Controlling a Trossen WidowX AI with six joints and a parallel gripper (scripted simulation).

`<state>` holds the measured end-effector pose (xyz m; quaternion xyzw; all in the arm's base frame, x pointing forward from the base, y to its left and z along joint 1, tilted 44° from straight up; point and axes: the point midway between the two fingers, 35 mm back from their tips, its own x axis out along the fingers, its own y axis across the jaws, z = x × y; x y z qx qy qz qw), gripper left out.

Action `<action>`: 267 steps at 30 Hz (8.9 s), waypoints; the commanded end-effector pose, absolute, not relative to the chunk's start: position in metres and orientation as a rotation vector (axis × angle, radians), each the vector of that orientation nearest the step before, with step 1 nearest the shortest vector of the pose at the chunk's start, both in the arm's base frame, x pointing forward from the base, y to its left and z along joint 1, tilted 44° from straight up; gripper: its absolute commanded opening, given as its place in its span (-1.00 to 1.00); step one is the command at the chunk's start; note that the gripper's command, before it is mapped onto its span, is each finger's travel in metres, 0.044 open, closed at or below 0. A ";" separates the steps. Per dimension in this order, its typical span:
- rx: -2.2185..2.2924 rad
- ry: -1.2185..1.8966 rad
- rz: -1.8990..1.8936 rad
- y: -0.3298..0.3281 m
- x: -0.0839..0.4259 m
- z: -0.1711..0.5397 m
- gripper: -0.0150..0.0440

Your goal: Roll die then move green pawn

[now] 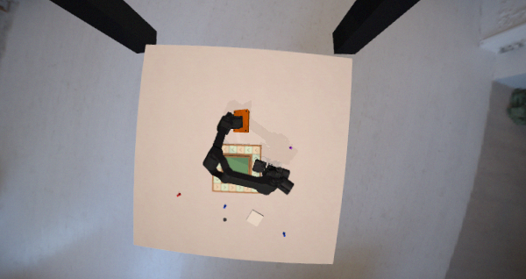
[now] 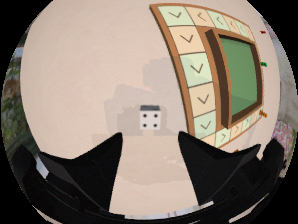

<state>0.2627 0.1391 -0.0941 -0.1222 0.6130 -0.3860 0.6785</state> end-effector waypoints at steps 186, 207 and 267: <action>-1.090 1.157 1.108 0.011 0.274 0.095 -0.49; -1.084 1.180 1.115 0.038 0.275 0.122 1.00; -0.017 1.183 -1.108 -0.088 0.290 0.120 0.19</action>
